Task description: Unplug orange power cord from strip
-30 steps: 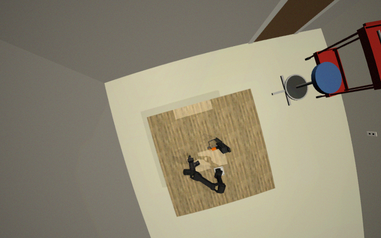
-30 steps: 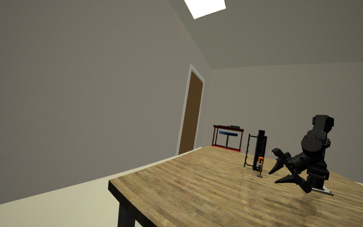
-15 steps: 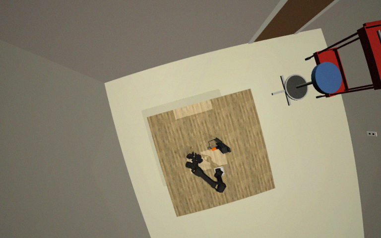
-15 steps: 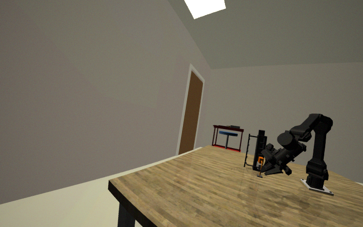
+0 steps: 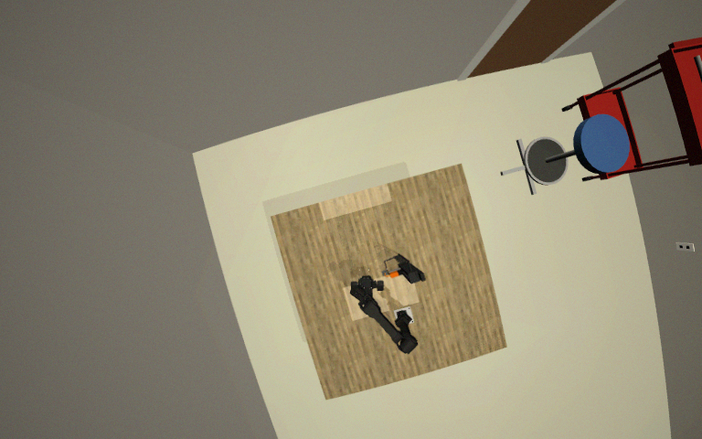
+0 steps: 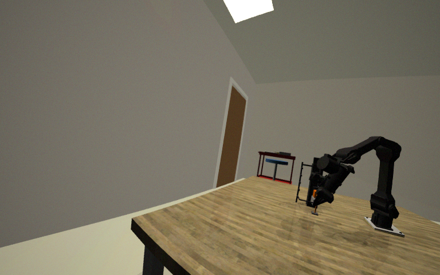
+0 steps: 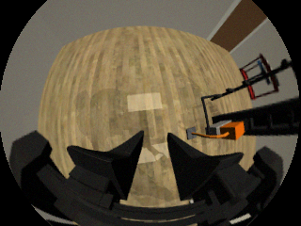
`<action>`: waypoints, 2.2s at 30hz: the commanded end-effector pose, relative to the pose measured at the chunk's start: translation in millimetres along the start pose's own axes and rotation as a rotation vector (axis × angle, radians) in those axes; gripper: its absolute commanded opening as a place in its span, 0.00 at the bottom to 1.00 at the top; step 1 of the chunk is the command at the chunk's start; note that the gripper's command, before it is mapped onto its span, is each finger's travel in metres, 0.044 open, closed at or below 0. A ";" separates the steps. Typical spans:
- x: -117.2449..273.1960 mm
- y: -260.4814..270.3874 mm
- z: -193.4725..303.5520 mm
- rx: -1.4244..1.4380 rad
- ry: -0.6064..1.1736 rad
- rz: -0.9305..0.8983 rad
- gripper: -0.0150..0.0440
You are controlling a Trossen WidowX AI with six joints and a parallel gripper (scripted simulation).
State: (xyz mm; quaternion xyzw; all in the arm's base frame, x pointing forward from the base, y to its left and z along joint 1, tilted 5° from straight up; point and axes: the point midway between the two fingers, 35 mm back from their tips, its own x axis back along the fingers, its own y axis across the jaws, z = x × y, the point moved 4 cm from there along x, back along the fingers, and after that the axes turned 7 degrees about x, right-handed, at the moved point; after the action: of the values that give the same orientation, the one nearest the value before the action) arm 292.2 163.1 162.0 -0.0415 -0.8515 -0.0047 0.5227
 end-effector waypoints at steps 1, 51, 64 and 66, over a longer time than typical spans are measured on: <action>0.0 -51.7 -15.8 0.672 0.175 -0.074 0.53; 11.8 -133.8 -23.0 1.773 0.191 -0.473 0.53; 8.3 -155.1 -24.4 1.773 0.193 -0.471 0.53; 7.8 -158.4 -24.5 1.774 0.193 -0.471 0.53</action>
State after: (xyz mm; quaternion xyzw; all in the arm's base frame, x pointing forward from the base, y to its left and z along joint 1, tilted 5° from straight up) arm 298.8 8.6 186.5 0.5459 -0.4836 0.5408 0.4191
